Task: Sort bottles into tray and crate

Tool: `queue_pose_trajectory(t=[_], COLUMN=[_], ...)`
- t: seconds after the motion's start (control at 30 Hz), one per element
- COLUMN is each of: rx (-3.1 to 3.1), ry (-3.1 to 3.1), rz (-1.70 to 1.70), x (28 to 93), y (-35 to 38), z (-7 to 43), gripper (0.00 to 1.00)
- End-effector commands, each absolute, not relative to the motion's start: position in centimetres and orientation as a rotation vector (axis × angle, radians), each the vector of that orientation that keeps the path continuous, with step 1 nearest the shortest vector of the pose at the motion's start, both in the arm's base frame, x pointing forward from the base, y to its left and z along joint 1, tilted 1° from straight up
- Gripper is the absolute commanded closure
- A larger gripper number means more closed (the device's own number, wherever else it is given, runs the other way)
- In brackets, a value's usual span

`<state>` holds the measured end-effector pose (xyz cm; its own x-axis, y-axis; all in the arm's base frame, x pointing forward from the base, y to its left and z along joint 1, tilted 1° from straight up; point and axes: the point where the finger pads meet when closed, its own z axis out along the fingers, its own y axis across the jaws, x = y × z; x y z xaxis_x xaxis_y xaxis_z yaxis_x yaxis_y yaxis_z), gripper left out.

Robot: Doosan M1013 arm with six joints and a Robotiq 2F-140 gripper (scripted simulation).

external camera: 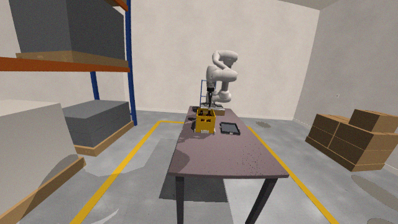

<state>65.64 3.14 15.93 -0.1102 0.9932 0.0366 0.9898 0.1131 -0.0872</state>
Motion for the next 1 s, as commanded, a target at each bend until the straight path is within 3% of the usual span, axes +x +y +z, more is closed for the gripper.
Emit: queue_pose_trajectory(t=[0.0, 0.97], rx=[-2.04, -2.049], ry=[-2.306, -2.388], rz=[0.04, -0.022], x=[65.8, 67.1], y=[2.1, -5.5], z=[15.8, 15.3], gripper=[0.0, 0.0])
